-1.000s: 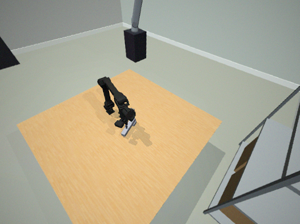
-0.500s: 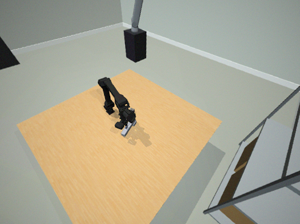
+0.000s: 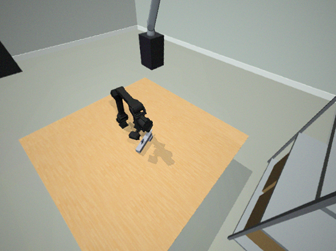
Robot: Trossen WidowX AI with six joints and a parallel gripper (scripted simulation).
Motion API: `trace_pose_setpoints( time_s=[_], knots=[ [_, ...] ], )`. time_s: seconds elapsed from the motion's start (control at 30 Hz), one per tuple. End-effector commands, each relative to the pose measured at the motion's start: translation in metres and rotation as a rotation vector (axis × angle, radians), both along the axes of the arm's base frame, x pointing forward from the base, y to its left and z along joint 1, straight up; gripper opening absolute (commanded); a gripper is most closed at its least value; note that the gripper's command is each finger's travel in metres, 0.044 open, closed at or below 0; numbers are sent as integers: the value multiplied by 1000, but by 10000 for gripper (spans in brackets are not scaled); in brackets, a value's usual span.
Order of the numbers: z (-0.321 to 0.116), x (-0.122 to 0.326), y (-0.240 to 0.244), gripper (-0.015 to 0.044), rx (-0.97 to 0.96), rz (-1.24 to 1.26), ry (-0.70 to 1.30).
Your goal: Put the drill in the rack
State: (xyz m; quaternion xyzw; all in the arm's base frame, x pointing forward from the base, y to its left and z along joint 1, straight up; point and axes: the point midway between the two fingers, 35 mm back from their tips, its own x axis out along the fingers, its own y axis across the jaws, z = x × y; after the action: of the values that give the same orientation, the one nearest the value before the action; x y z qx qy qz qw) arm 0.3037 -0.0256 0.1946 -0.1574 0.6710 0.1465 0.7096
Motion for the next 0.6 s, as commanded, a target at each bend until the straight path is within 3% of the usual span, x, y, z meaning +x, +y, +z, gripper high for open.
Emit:
trace_pose_setpoints(
  time_s=[0.0, 0.3, 0.57],
  knots=[
    [-19, -4, 32, 440, -5, 270, 22],
    [-81, -56, 144, 440, -45, 1429, 21],
    [-85, -62, 150, 440, -47, 1514, 20]
  ],
)
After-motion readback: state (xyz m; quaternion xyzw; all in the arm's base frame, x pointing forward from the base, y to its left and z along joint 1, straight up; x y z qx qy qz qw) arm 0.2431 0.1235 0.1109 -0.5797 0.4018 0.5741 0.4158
